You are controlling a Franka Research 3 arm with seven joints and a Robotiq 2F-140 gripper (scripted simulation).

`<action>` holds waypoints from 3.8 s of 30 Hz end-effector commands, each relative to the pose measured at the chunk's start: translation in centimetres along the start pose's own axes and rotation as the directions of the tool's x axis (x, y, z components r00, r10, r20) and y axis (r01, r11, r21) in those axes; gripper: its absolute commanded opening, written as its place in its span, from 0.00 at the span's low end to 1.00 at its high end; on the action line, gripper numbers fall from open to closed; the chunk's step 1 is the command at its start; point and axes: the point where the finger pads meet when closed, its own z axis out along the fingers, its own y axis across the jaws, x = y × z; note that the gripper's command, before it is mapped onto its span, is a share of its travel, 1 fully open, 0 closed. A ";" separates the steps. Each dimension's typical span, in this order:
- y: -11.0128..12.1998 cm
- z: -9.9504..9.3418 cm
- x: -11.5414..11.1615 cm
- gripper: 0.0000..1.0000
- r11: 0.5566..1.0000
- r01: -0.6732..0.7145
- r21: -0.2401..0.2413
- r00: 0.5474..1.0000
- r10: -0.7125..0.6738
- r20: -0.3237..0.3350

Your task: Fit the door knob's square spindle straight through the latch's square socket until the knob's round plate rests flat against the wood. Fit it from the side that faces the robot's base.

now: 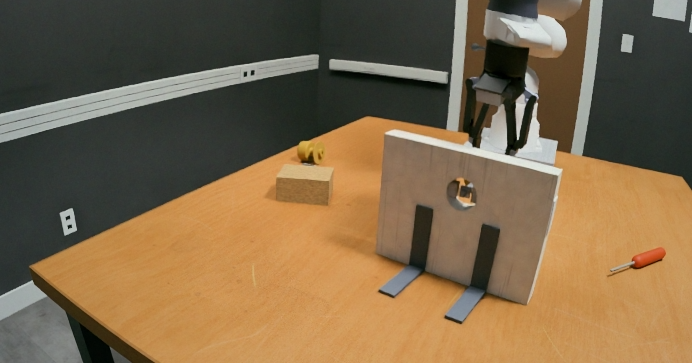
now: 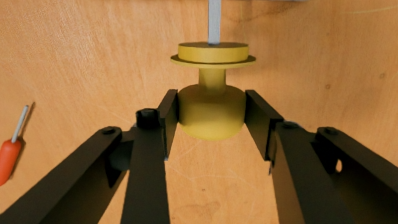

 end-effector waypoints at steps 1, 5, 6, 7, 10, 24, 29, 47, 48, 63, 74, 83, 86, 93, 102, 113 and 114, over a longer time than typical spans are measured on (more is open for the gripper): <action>0.0 -0.1 0.1 0.42 1.000 -0.002 -0.003 1.000 0.002 -0.001; 0.0 -0.1 0.1 0.42 1.000 -0.002 -0.003 1.000 0.002 -0.001; 0.0 -0.1 0.1 0.42 1.000 -0.002 -0.003 1.000 0.002 -0.001; 0.0 -0.1 0.1 0.42 1.000 -0.002 -0.003 1.000 0.002 -0.001; 0.0 -0.1 0.1 0.42 1.000 -0.002 -0.003 1.000 0.002 -0.001; 0.0 -0.2 0.6 0.42 1.000 -0.002 -0.003 1.000 0.002 -0.001; 0.0 -0.2 0.6 0.42 1.000 -0.002 -0.003 1.000 0.002 -0.001; 0.0 -0.2 1.0 0.42 1.000 -0.002 -0.003 1.000 0.002 -0.001; 0.0 -0.2 1.0 0.42 1.000 -0.002 -0.003 1.000 0.002 -0.001; 0.0 -0.2 1.1 0.42 1.000 -0.002 -0.003 1.000 0.002 -0.001; 0.0 -0.2 1.5 0.42 1.000 -0.002 -0.003 1.000 0.002 -0.001; 0.0 -0.2 1.6 0.42 1.000 -0.002 -0.003 1.000 0.002 -0.001; 0.0 -0.2 1.6 0.42 1.000 -0.002 -0.003 1.000 0.002 -0.001; 0.0 -0.2 1.7 0.42 1.000 -0.002 -0.003 1.000 0.002 -0.001; 0.0 -0.3 2.1 0.42 1.000 -0.002 -0.003 1.000 0.002 -0.001; 0.0 -0.3 2.1 0.42 1.000 -0.002 -0.003 1.000 0.002 -0.001; 0.0 -0.3 2.1 0.42 1.000 -0.002 -0.003 1.000 0.002 -0.001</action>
